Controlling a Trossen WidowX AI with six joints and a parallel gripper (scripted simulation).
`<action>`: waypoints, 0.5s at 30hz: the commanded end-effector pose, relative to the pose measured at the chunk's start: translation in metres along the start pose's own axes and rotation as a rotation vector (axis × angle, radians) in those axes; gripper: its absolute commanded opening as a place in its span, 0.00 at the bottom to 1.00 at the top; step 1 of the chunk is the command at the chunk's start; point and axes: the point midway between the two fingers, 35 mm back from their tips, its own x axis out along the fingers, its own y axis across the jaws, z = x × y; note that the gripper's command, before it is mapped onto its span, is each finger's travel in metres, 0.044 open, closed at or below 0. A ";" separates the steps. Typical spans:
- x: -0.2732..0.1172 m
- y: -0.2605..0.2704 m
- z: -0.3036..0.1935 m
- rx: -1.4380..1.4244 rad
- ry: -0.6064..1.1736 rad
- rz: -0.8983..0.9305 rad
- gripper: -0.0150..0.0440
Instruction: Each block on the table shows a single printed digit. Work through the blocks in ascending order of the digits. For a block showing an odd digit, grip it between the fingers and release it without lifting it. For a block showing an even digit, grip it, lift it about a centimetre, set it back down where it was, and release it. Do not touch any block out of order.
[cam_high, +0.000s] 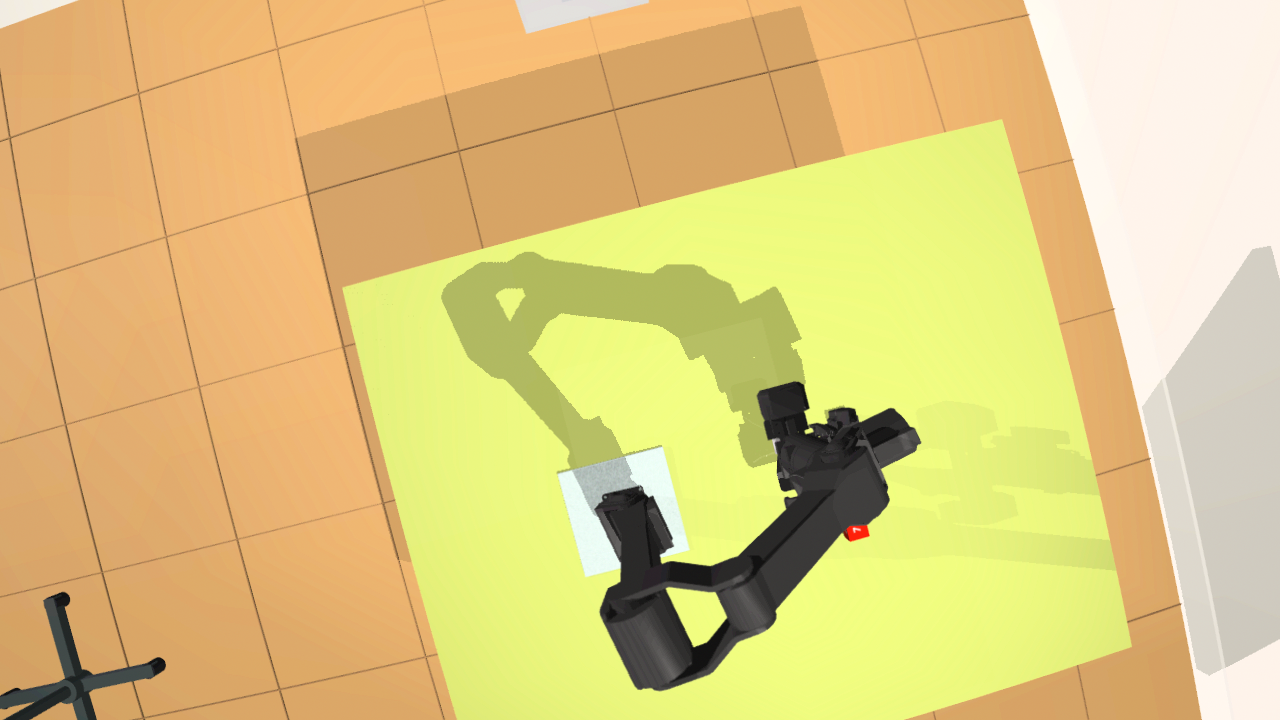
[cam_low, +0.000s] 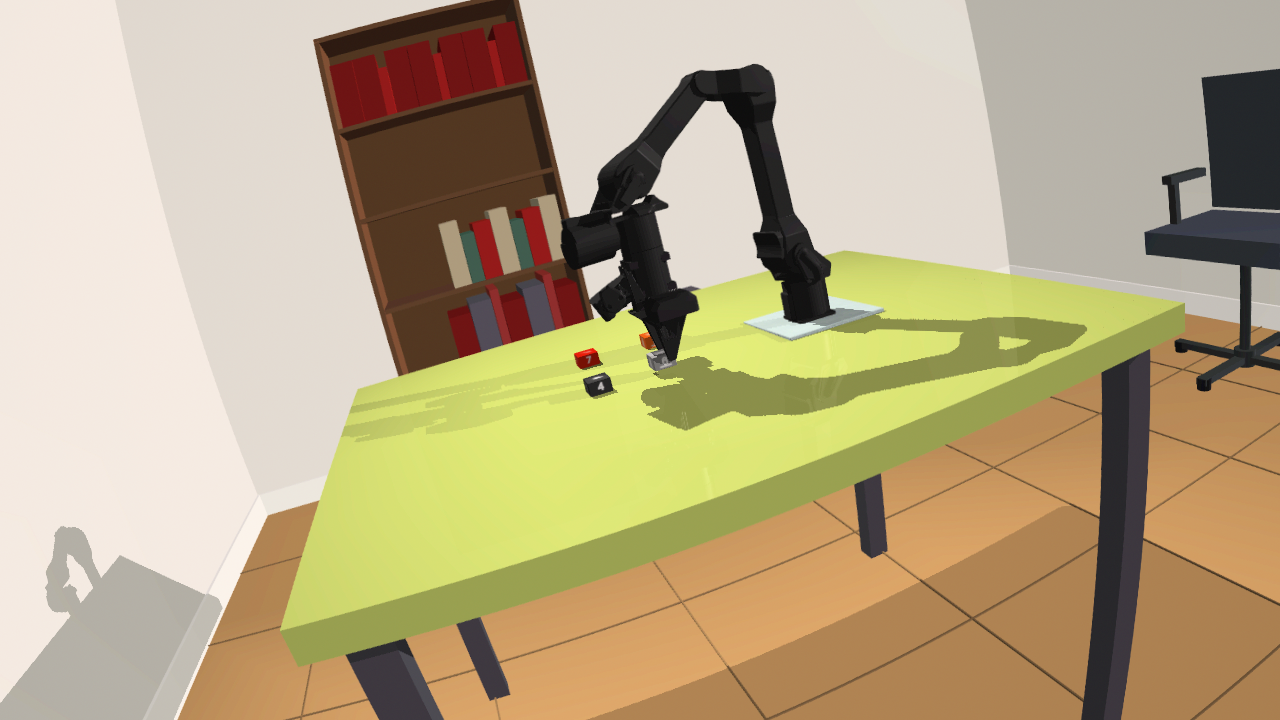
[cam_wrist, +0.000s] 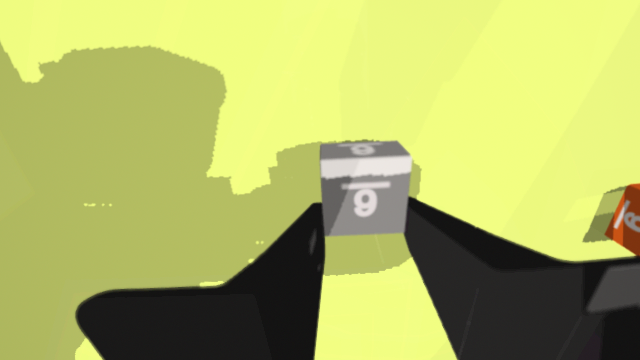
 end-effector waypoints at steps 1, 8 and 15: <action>-0.006 0.000 0.002 0.000 -0.017 0.000 0.46; -0.006 0.000 0.002 0.000 -0.017 0.000 0.46; -0.002 0.000 0.002 0.000 -0.017 0.000 0.46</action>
